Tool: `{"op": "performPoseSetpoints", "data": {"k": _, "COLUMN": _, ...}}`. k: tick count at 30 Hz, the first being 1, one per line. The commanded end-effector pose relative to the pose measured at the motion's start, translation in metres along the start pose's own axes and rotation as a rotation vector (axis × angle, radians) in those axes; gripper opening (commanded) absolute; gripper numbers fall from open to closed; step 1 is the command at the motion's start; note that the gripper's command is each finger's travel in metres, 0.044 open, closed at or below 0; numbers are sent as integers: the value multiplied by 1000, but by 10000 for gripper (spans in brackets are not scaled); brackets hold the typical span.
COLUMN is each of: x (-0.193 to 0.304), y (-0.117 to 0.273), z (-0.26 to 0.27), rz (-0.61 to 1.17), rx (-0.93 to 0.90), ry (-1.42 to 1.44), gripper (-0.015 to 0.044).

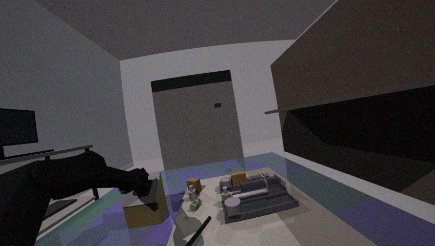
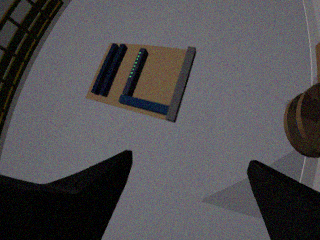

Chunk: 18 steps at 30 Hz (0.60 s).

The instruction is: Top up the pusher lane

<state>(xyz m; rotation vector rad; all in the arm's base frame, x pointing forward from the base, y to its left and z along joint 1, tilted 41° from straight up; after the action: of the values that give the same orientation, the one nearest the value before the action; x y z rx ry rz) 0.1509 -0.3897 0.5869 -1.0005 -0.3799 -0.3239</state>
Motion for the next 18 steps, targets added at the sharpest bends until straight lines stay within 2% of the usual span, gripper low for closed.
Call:
{"op": "performPoseSetpoints", "data": {"k": 1, "x": 2, "y": 1, "z": 0, "rz": 5, "rx": 4, "ry": 1, "gripper": 426}}
{"op": "performPoseSetpoints", "data": {"k": 2, "x": 6, "y": 5, "z": -1, "rz": 19, "rx": 17, "ry": 3, "gripper": 440}}
{"op": "performPoseSetpoints", "data": {"k": 8, "x": 58, "y": 56, "z": -26, "rz": 176, "rx": 203, "ry": -11, "gripper": 440}}
{"op": "performPoseSetpoints", "data": {"k": 18, "x": 132, "y": 179, "z": -63, "rz": 440, "rx": 548, "ry": -58, "gripper": 440}}
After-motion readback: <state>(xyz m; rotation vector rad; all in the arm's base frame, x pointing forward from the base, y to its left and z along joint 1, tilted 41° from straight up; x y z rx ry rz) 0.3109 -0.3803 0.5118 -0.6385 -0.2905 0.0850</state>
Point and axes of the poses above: the point midway between the two fingers, 35 mm back from their tips, its own y axis back along the fingers, its own z axis across the jaws, x = y × z, the point moved 3 cm from there along y, back along the fingers, and after that the axes turned 15 degrees about -y, right-handed, at the moved point
